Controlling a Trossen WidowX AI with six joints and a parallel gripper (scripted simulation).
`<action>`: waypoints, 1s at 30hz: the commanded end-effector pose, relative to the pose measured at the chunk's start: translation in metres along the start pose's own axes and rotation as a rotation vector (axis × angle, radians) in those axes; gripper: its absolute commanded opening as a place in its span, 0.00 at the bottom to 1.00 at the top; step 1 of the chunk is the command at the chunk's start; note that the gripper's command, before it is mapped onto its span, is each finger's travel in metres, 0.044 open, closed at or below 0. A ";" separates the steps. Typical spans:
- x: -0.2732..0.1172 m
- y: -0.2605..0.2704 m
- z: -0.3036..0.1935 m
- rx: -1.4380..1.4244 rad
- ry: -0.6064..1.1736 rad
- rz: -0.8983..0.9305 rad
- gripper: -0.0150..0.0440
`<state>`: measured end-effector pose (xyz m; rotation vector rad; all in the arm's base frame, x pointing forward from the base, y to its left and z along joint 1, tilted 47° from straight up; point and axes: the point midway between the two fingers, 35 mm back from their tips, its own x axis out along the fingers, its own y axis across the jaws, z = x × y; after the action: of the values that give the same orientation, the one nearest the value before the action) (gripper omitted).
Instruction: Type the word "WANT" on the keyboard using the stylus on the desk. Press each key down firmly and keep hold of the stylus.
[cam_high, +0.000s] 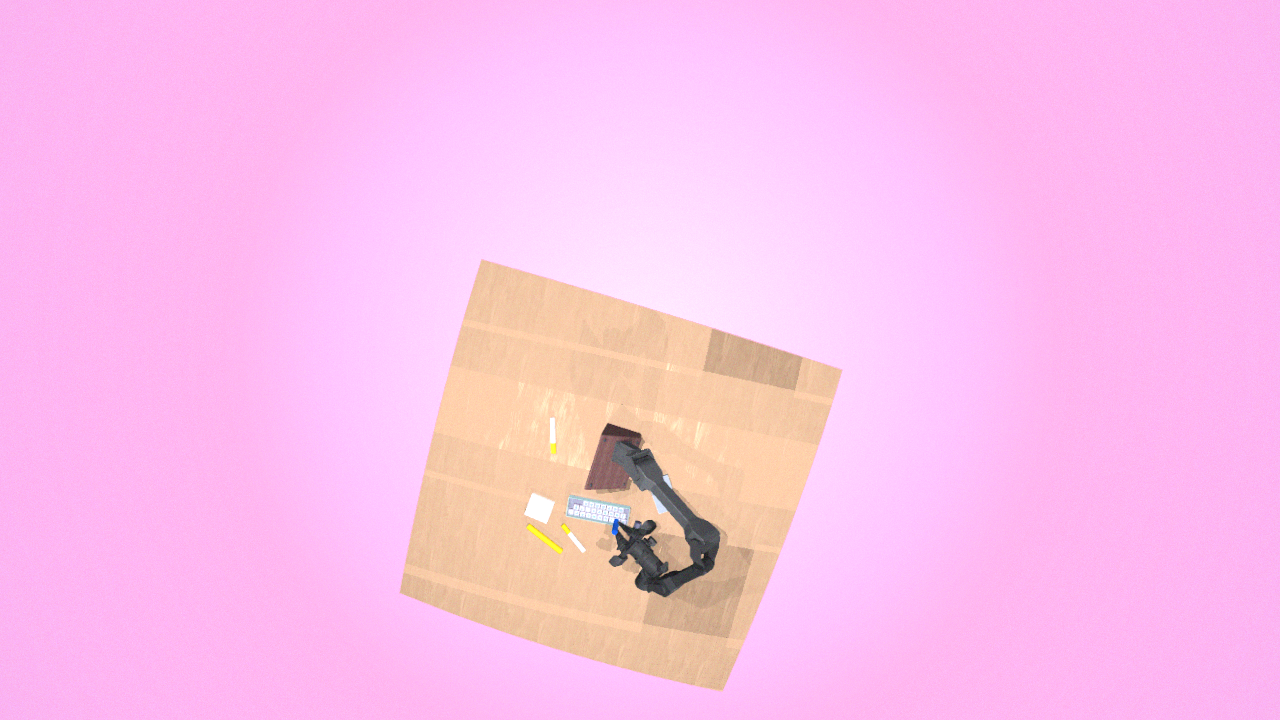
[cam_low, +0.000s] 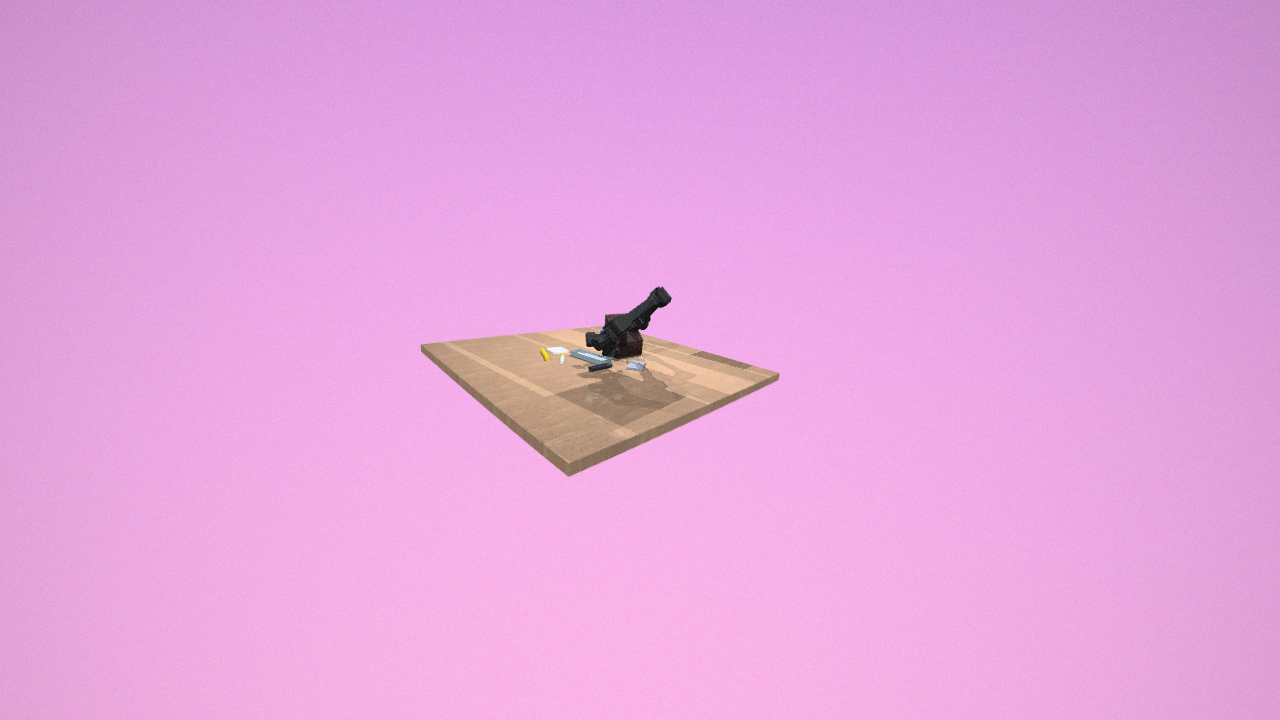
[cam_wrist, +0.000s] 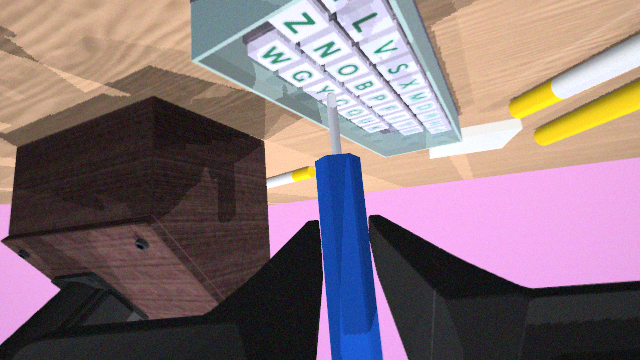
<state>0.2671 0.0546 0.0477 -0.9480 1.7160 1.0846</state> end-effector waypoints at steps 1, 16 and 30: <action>0.003 0.000 0.003 0.006 0.001 0.006 0.25; 0.008 -0.001 0.008 0.006 0.001 0.006 0.39; 0.011 -0.001 0.013 0.006 0.000 0.006 0.39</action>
<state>0.2682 0.0640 0.0354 -0.9465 1.7210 1.0861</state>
